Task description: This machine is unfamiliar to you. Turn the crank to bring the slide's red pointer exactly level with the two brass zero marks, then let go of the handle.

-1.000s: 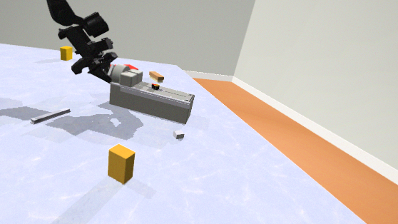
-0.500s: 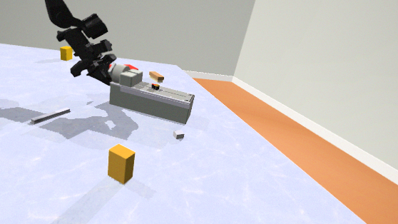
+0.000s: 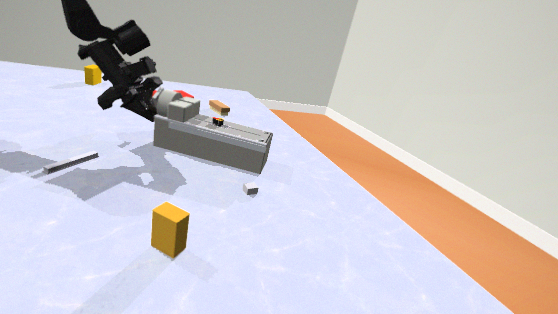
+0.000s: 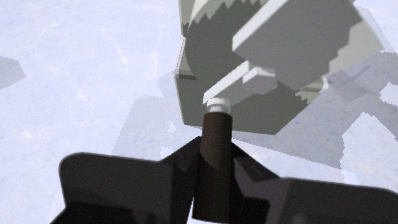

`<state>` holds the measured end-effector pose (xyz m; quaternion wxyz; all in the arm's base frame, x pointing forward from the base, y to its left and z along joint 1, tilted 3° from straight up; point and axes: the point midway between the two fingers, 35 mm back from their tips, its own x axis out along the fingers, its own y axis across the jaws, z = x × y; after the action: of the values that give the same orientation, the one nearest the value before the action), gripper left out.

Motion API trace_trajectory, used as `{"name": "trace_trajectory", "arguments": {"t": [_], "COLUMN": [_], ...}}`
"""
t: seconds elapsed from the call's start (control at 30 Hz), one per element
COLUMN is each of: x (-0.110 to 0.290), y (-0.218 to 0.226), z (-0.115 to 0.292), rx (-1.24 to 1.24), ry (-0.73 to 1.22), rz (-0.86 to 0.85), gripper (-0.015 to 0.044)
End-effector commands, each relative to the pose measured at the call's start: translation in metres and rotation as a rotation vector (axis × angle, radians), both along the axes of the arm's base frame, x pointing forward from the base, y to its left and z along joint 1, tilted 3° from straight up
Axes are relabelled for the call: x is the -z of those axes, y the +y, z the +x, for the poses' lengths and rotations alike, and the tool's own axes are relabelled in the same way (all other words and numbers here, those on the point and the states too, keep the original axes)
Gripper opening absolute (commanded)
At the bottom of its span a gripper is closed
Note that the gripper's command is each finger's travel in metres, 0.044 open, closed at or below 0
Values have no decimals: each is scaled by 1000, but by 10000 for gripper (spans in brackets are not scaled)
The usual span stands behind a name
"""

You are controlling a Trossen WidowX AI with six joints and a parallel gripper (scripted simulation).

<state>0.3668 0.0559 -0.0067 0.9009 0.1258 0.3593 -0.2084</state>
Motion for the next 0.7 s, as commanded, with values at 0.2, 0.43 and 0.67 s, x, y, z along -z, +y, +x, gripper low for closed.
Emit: {"name": "trace_trajectory", "arguments": {"t": [0.2, 0.43, 0.67], "x": [6, 6, 7], "y": [-8, -9, -11], "z": [-4, -5, -6], "rx": [8, 8, 8], "ry": [20, 20, 20], "rz": [-9, -9, -9], "gripper": [0, 0, 0]}}
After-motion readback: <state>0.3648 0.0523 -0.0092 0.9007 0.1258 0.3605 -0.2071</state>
